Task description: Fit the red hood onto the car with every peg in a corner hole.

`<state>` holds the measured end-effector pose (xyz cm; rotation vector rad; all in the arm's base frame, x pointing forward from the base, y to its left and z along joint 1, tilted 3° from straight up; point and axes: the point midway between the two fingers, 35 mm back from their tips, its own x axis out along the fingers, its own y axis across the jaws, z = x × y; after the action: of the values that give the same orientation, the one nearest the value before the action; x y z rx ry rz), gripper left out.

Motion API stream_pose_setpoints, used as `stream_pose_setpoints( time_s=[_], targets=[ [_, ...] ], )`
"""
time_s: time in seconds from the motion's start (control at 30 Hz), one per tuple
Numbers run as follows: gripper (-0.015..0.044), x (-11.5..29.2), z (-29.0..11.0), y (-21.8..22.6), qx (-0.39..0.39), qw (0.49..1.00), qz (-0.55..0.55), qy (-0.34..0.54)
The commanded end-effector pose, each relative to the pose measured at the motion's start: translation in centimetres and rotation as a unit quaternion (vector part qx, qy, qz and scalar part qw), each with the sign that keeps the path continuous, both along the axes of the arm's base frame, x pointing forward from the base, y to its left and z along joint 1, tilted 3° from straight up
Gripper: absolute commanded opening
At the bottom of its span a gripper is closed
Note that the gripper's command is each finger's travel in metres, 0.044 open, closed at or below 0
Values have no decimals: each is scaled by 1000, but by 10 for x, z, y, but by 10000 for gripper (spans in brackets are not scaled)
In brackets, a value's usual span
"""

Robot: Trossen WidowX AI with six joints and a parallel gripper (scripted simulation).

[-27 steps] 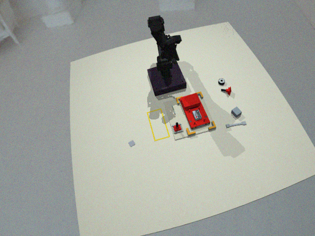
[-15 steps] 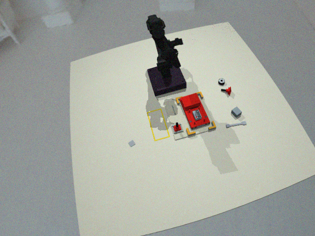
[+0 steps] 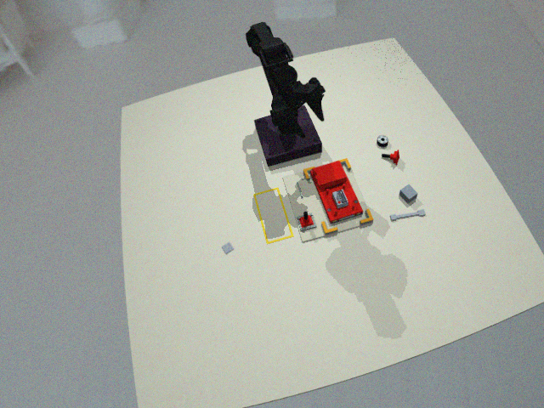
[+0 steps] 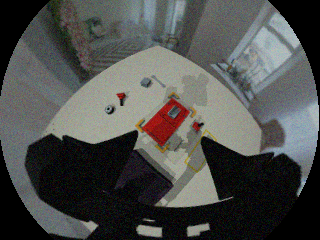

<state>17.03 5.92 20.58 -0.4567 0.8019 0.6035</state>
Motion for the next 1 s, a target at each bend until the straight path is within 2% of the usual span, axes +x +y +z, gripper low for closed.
stream_pose_setpoints(
  time_s=[0.0,0.47,0.97],
  targets=[
    [440,31,-26,10,129,917,-321,200],
    [440,49,-64,23,167,734,-589,295],
    [440,57,-103,41,185,477,-813,277]
  ],
)
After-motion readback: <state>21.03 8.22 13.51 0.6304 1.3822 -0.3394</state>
